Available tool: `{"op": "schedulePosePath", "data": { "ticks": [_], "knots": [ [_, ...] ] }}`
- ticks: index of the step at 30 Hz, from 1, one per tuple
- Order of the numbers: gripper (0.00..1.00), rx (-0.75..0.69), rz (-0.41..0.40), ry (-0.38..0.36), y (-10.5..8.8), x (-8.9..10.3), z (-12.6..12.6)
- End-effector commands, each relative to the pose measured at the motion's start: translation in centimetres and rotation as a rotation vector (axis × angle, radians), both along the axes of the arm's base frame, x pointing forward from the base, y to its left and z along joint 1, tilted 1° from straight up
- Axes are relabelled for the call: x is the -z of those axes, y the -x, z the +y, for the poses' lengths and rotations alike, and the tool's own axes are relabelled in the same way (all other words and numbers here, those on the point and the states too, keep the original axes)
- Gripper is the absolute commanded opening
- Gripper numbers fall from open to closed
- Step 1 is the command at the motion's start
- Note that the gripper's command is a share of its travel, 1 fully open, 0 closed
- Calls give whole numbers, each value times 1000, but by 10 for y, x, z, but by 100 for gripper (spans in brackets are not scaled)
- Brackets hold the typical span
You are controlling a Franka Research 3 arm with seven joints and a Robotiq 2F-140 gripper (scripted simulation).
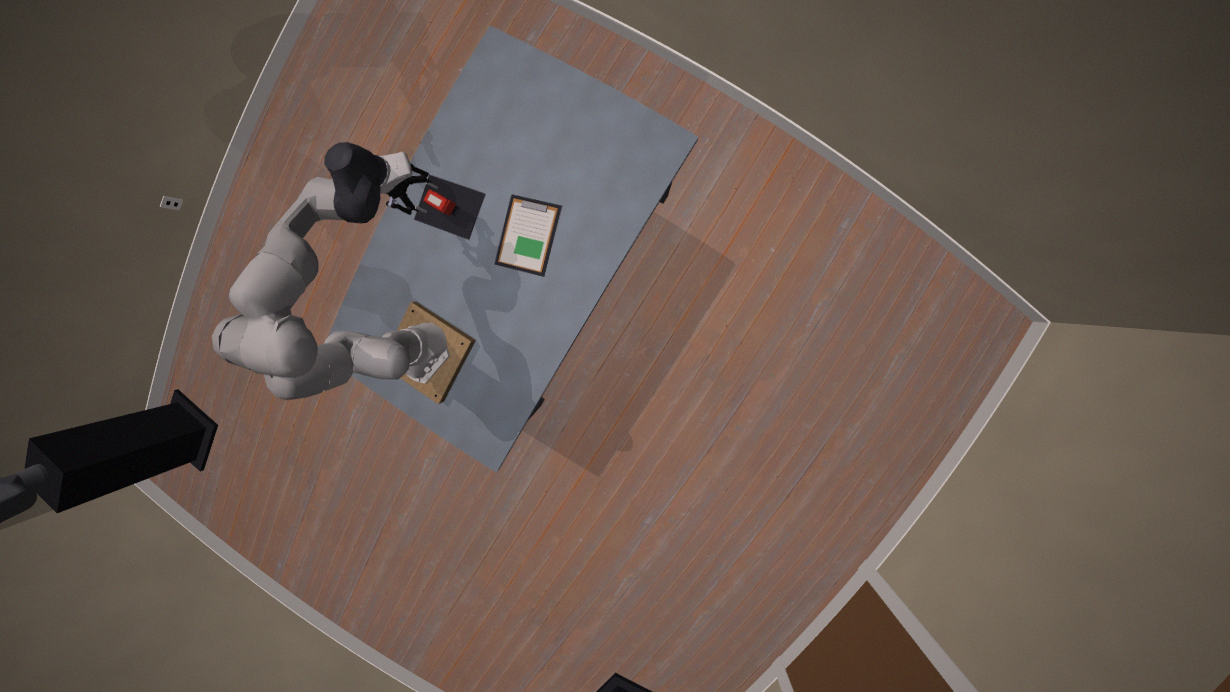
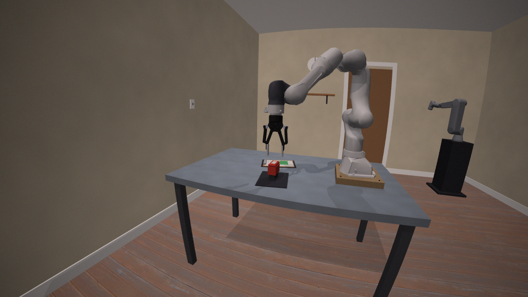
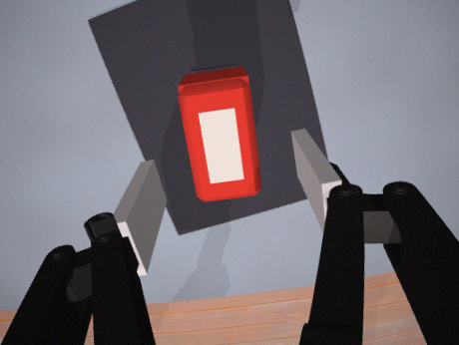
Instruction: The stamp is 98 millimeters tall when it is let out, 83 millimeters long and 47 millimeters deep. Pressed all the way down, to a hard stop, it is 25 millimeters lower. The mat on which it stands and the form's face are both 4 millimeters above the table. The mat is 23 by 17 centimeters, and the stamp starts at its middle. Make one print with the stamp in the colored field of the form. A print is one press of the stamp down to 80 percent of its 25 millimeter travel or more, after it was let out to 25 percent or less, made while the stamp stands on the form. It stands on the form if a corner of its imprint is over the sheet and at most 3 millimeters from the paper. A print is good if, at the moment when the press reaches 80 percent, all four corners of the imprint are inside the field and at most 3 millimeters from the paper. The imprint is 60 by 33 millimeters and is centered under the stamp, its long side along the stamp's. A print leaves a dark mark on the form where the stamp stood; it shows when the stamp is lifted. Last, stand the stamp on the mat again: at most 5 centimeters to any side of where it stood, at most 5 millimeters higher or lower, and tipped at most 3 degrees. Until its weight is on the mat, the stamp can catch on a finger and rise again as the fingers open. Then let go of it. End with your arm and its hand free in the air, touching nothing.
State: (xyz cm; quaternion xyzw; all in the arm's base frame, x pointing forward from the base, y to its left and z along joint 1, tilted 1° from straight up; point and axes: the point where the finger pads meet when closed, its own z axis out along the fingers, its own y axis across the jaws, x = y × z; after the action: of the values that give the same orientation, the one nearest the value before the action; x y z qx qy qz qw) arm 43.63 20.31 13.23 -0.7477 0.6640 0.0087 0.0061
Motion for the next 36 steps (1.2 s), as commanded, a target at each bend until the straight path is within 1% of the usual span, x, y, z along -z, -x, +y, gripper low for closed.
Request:
{"op": "schedulePosePath", "data": {
  "ticks": [1, 11, 14, 18, 20, 31, 35, 36],
  "knots": [
    [52, 70, -6, 4, -2, 0, 2],
    [52, 70, -6, 4, -2, 2, 2],
    [52, 70, -6, 4, -2, 8, 2],
    [52, 70, -6, 4, -2, 21, 2],
    [52, 70, -6, 4, -2, 21, 2],
    [52, 70, -6, 4, -2, 72, 3],
    [52, 70, -6, 4, -2, 87, 3],
    [52, 70, -6, 4, -2, 87, 3]
  ]
}}
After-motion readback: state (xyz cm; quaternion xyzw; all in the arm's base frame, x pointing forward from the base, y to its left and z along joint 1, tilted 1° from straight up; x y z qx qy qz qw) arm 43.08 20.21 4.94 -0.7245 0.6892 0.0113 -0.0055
